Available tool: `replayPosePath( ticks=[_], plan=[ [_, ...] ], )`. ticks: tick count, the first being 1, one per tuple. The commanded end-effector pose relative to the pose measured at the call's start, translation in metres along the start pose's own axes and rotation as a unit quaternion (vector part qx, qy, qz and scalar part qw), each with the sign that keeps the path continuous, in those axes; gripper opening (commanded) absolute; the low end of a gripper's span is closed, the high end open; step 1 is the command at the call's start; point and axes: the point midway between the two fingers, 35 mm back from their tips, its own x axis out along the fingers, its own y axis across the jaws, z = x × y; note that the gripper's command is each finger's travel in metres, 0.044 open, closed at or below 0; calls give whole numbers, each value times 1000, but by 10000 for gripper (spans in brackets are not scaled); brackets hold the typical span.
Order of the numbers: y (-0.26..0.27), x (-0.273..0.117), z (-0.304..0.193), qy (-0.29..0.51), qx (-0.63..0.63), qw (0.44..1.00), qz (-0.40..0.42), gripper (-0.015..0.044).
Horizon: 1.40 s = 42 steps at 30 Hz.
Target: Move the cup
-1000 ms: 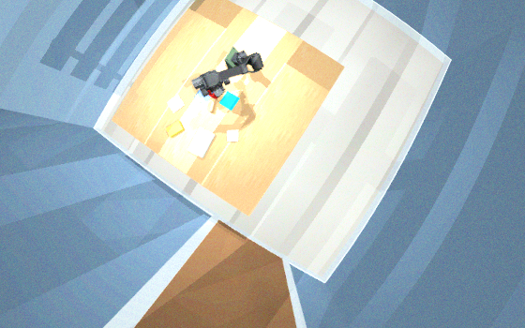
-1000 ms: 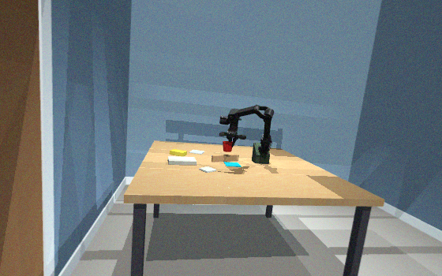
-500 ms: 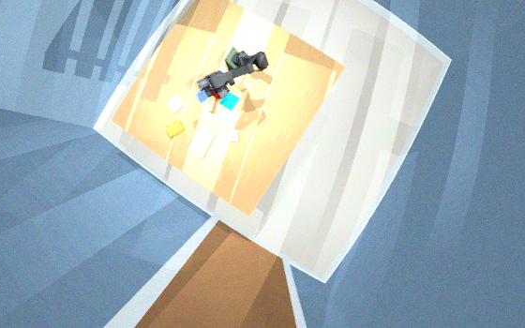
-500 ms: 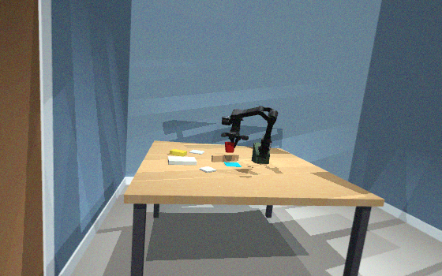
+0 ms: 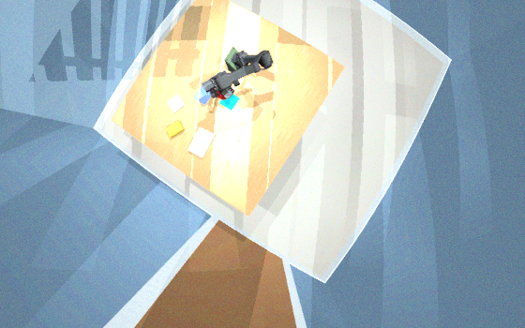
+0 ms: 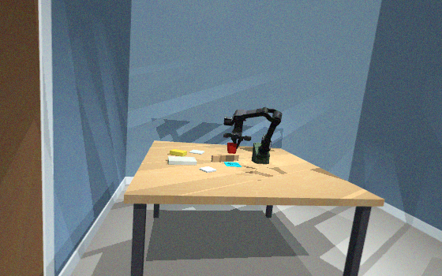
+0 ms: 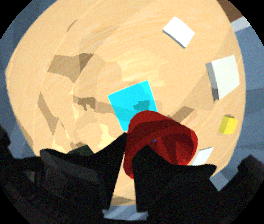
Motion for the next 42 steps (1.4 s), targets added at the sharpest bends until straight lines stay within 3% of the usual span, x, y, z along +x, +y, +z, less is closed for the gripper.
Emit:
replayPosePath(
  ticks=[1, 42],
  plan=[
    [7, 1, 4, -1, 3, 1000, 1, 0],
    [19, 40, 14, -2, 3, 1000, 1, 0]
  ],
)
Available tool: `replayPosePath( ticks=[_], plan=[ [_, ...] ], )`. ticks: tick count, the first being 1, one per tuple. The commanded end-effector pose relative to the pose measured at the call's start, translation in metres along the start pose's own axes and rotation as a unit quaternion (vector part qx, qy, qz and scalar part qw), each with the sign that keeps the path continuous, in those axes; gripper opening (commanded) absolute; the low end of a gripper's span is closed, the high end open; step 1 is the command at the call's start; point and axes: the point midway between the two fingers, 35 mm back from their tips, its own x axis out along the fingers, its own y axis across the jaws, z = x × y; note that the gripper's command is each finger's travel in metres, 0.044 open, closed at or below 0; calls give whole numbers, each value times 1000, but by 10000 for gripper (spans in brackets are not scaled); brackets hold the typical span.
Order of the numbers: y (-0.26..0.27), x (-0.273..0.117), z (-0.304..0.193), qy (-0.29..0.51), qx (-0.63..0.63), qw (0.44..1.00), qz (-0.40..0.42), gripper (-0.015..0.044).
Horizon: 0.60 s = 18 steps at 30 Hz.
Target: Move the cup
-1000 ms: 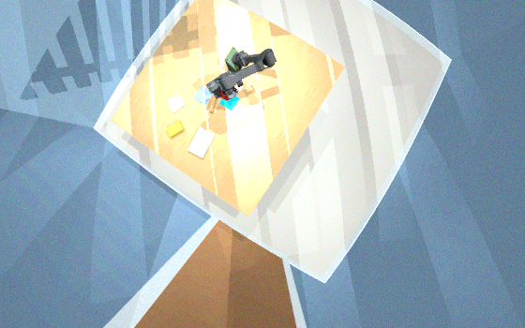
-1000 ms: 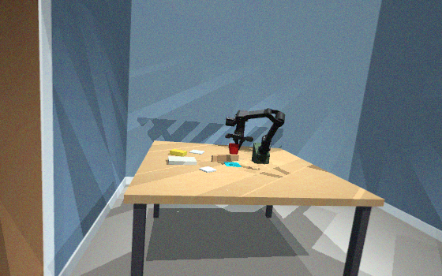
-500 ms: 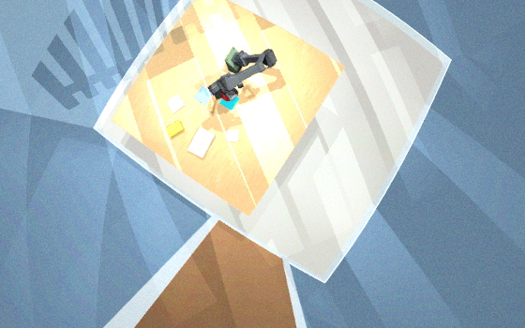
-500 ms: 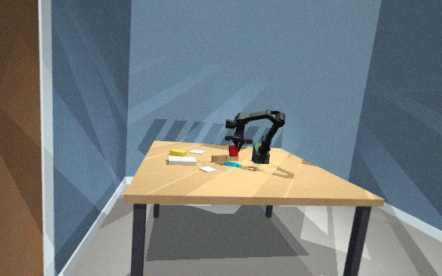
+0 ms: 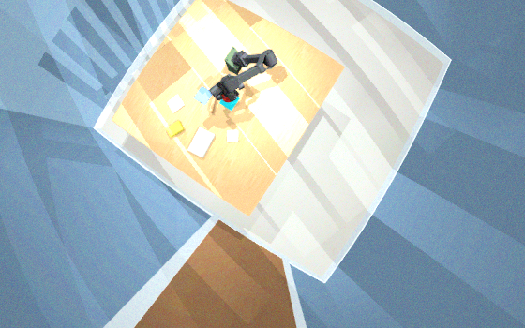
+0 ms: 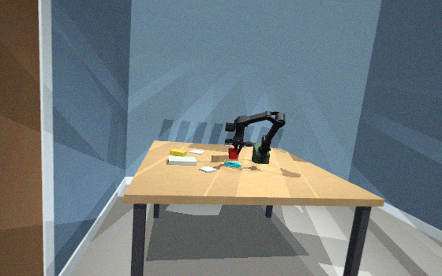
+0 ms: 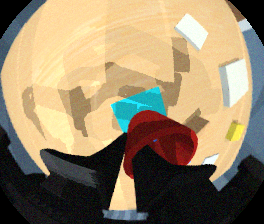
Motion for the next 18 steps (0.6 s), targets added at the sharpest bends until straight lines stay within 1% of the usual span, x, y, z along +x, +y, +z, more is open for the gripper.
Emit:
replayPosePath(
  ticks=[1, 18],
  plan=[
    [1, 5, 0, -1, 3, 1000, 1, 0],
    [3, 27, 0, -2, 3, 1000, 2, 0]
  ],
)
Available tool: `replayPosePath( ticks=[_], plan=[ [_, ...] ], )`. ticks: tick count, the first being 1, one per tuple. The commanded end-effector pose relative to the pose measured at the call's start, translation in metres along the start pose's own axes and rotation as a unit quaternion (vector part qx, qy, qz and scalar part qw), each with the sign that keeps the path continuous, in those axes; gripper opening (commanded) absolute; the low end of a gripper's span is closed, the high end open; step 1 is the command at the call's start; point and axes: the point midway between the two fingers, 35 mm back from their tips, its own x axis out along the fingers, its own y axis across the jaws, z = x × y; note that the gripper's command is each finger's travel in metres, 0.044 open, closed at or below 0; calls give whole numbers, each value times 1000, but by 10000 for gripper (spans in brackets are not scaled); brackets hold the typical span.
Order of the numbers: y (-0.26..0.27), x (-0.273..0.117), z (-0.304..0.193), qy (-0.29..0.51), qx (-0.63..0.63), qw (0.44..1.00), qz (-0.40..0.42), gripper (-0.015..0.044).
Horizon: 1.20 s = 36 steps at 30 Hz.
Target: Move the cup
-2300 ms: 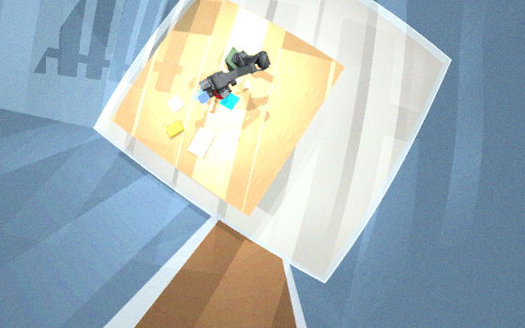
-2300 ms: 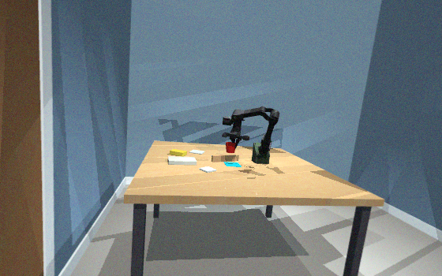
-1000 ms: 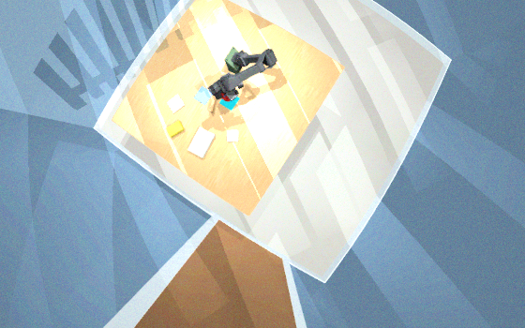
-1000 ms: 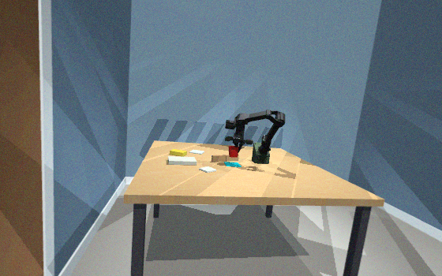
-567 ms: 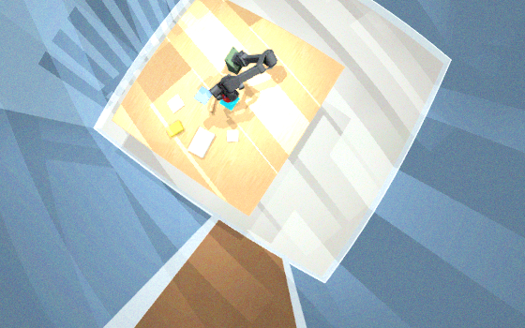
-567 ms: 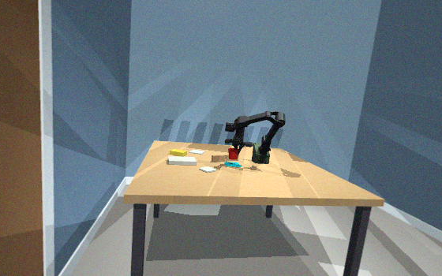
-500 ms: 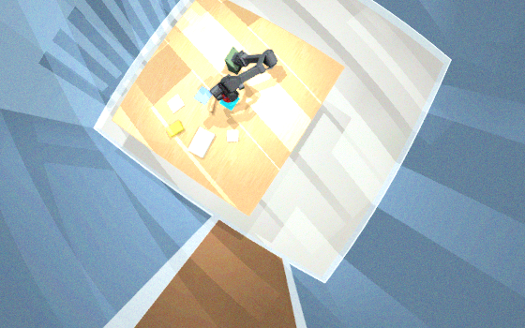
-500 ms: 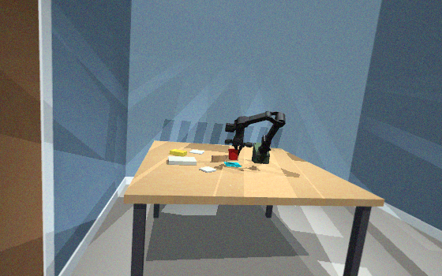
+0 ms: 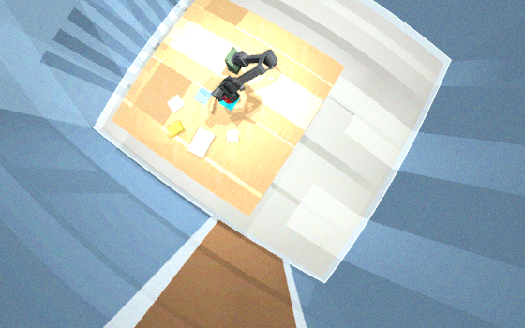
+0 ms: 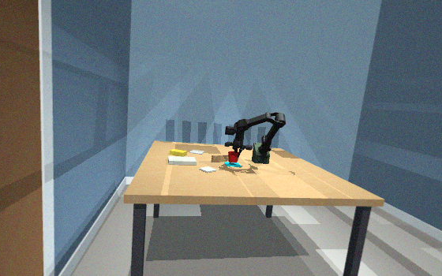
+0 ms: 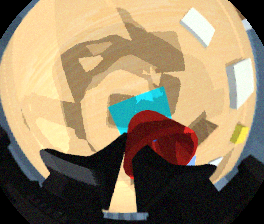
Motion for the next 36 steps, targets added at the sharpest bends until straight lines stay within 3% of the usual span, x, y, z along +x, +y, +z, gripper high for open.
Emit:
replayPosePath(
  ticks=[1, 20, 25, 36],
  plan=[
    [1, 5, -1, -1, 3, 1000, 2, 0],
    [1, 10, 0, -1, 0, 1000, 1, 0],
    [1, 10, 0, -1, 0, 1000, 1, 128],
    [1, 4, 0, 0, 0, 1000, 0, 128]
  ],
)
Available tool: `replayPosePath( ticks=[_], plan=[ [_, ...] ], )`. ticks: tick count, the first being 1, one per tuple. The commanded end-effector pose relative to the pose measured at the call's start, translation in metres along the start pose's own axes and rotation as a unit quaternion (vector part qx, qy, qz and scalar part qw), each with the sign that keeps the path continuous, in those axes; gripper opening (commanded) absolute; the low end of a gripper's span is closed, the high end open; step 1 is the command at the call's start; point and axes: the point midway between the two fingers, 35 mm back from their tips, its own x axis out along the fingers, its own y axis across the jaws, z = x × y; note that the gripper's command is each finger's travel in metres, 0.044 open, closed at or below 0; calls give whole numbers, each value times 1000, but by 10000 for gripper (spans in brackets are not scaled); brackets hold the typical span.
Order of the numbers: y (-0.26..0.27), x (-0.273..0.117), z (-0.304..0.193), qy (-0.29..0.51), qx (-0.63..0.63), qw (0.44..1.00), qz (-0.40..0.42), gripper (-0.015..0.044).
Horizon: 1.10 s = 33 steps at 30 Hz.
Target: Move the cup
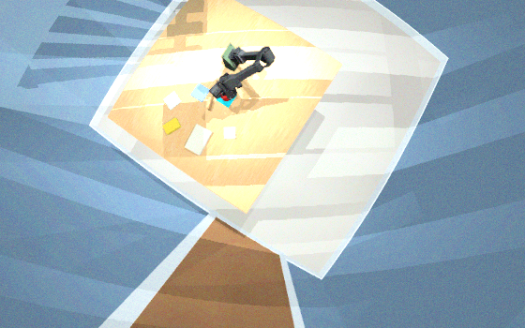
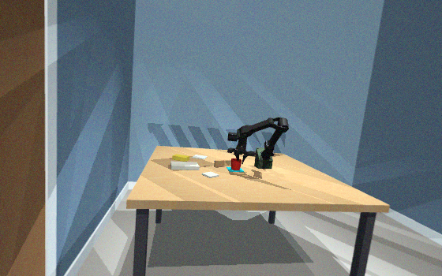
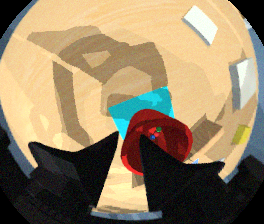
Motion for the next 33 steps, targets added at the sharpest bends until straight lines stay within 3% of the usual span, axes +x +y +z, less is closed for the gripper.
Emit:
replayPosePath(
  ticks=[1, 33],
  plan=[
    [-1, -5, 1, 1, -3, 1000, -2, 128],
    [-2, -44, -1, 0, 0, 1000, -1, 128]
  ],
)
